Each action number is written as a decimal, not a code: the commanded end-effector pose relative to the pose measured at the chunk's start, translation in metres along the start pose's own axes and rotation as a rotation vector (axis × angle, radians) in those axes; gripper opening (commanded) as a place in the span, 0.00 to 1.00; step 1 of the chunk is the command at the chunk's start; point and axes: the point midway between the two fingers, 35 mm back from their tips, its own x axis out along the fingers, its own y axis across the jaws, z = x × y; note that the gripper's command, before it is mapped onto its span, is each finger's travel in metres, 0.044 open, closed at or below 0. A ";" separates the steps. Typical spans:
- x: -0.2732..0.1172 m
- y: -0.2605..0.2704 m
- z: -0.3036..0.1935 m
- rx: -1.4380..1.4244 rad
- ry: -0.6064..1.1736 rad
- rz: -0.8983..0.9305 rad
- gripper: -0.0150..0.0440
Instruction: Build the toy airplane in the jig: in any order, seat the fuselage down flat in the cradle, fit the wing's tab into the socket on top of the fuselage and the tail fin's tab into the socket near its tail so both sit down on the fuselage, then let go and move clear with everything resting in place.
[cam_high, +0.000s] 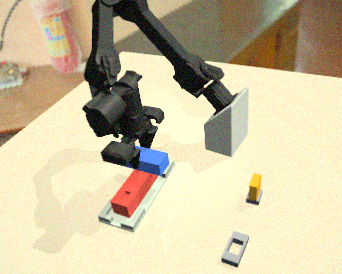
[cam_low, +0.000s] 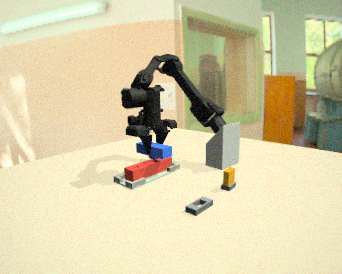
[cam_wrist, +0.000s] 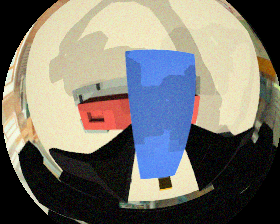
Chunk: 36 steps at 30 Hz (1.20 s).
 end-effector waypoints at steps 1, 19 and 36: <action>0.008 -0.002 0.000 -0.007 -0.004 -0.004 0.58; 0.012 -0.001 0.000 -0.001 -0.002 -0.002 0.35; 0.012 -0.001 0.000 -0.001 -0.002 -0.002 1.00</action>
